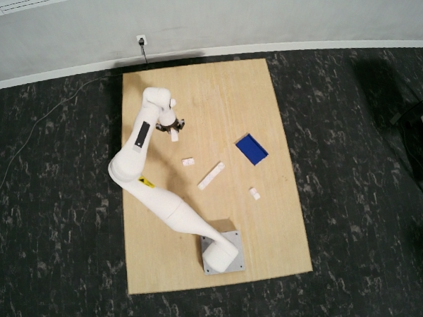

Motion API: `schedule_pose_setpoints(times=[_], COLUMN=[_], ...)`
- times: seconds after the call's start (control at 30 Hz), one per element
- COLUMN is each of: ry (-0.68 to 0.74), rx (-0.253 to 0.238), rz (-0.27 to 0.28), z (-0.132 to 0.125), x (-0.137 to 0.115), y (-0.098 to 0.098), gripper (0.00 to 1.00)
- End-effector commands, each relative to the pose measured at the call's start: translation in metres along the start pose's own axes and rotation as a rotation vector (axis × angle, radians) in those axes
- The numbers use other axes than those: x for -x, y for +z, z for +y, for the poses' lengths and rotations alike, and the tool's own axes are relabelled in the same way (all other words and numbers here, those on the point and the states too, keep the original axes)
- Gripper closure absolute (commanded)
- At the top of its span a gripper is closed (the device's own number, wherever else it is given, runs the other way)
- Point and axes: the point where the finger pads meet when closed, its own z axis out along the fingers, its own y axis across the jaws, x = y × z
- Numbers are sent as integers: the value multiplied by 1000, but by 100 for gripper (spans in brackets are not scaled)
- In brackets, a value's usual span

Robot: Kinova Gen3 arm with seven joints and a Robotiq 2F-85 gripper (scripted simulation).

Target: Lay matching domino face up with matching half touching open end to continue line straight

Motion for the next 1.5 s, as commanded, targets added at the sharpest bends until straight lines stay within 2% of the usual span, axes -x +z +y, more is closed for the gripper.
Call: schedule_pose_setpoints(times=[0.0, 0.1, 0.17, 0.3, 0.47, 0.67, 0.73, 0.8, 0.97, 1.23, 1.3, 1.47], ry=[40, 76, 76, 132, 217, 346, 346, 381, 450, 537, 537, 581], rx=[27, 53, 53, 93, 155, 249, 249, 273, 323, 385, 385, 411], rz=[75, 137, 137, 232, 378, 596, 596, 661, 781, 933, 933, 1025], z=[0, -1, -1, -1, -2, -2, -2, -3, -3, -3, -3, -4], x=[1, 2, 2, 4, 7, 12, 12, 13, 15, 18, 18, 20], y=[-2, -1, -1, -1, -1, -2, -2, -3, -4, -5, -5, -7], gripper=[69, 69, 69, 69, 69, 69, 69, 69, 69, 69, 69, 69])
